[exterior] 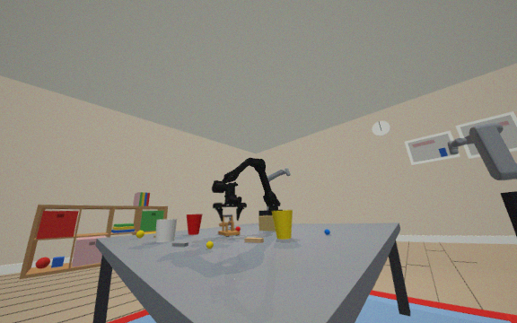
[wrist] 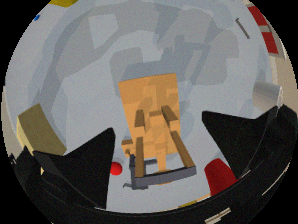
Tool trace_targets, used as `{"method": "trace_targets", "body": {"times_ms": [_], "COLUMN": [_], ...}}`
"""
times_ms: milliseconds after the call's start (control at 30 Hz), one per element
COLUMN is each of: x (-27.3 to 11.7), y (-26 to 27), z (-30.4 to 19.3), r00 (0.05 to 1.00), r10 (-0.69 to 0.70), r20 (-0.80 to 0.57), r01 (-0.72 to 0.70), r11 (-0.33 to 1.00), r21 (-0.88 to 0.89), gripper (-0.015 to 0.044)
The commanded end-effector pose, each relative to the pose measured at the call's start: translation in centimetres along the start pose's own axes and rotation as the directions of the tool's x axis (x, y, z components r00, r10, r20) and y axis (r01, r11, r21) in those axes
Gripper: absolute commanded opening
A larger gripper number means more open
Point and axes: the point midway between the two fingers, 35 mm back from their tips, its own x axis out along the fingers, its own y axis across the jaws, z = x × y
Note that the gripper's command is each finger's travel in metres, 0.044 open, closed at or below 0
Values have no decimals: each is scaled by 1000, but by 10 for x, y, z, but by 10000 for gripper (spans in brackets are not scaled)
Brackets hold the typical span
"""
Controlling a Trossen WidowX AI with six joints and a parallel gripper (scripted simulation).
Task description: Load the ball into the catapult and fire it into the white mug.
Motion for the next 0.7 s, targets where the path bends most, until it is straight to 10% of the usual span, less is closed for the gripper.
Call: {"method": "trace_targets", "body": {"times_ms": [0,667], "x": [9,42], "y": [1,2], "z": [0,-1], "r00": [1000,1000], "r10": [6,6], "r20": [-3,-3], "r01": [-6,-6], "r11": [1000,1000], "r21": [4,4], "gripper": [440,440]}}
